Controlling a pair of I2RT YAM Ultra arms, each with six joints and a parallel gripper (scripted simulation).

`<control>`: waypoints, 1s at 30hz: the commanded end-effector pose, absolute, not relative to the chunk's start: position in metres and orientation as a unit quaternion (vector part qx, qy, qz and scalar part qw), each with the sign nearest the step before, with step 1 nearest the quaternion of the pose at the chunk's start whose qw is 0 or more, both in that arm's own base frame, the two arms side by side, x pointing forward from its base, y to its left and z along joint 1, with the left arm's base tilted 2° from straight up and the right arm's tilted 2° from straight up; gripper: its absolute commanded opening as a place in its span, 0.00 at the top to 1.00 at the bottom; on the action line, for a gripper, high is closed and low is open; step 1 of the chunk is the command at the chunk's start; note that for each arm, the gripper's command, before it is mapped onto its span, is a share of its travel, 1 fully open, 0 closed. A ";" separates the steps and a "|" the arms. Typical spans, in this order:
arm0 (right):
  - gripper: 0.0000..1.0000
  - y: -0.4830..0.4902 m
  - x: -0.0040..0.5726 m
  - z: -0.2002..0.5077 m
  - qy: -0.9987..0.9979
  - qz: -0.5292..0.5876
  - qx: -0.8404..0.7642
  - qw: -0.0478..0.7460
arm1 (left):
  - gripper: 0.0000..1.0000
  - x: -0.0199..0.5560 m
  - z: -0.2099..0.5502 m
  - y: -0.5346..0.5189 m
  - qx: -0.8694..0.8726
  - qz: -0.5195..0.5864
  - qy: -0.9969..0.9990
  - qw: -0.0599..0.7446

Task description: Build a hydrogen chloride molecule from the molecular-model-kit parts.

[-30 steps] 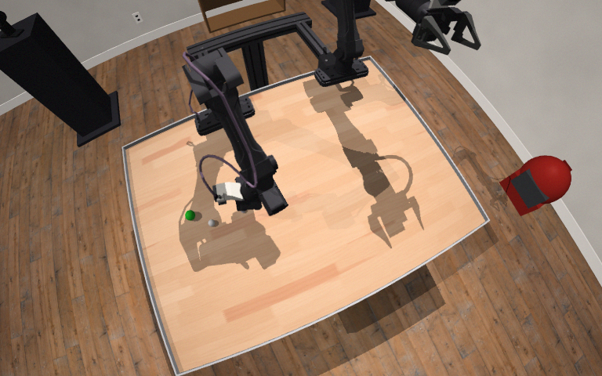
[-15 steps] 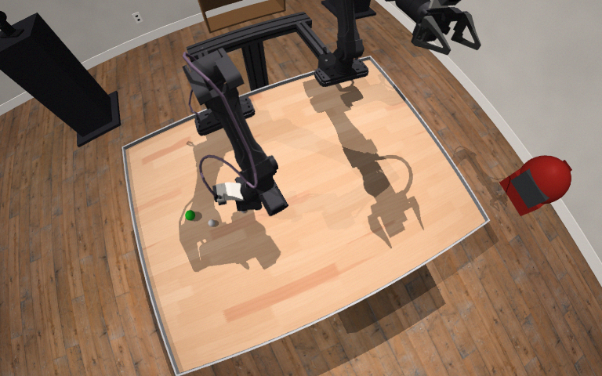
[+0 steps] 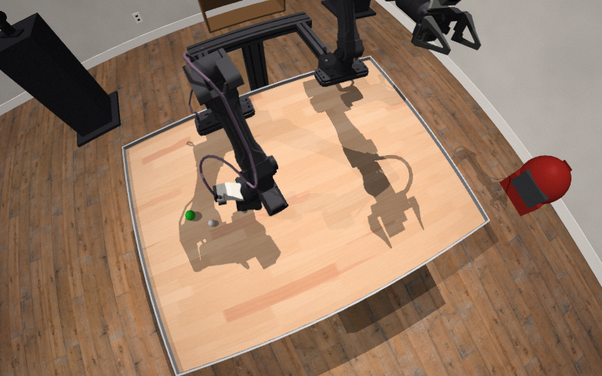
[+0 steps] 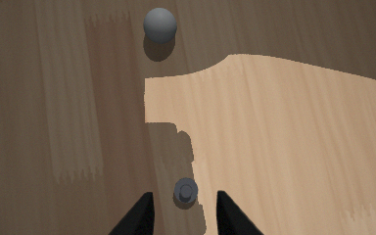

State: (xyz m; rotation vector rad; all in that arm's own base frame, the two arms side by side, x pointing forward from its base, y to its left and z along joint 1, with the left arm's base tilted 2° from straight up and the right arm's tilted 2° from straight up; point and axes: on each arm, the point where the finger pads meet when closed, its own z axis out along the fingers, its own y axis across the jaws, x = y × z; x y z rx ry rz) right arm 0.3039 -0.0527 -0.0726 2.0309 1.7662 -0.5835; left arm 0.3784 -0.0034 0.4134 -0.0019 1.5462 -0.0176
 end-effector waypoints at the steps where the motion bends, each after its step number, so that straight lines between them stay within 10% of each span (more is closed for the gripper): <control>1: 0.69 -0.049 0.319 -0.059 0.631 -0.188 0.722 0.214 | 0.00 0.366 0.447 -0.008 0.006 -0.011 0.669 0.743; 2: 0.69 -0.049 0.319 -0.059 0.631 -0.189 0.722 0.213 | 0.00 0.366 0.447 -0.008 0.006 -0.011 0.669 0.743; 3: 0.46 -0.049 0.318 -0.059 0.631 -0.190 0.722 0.212 | 0.00 0.366 0.447 -0.008 0.006 -0.011 0.669 0.743; 30: 0.46 -0.074 0.321 -0.060 0.753 -0.198 0.613 0.134 | 0.00 0.366 0.447 -0.008 0.006 -0.011 0.669 0.743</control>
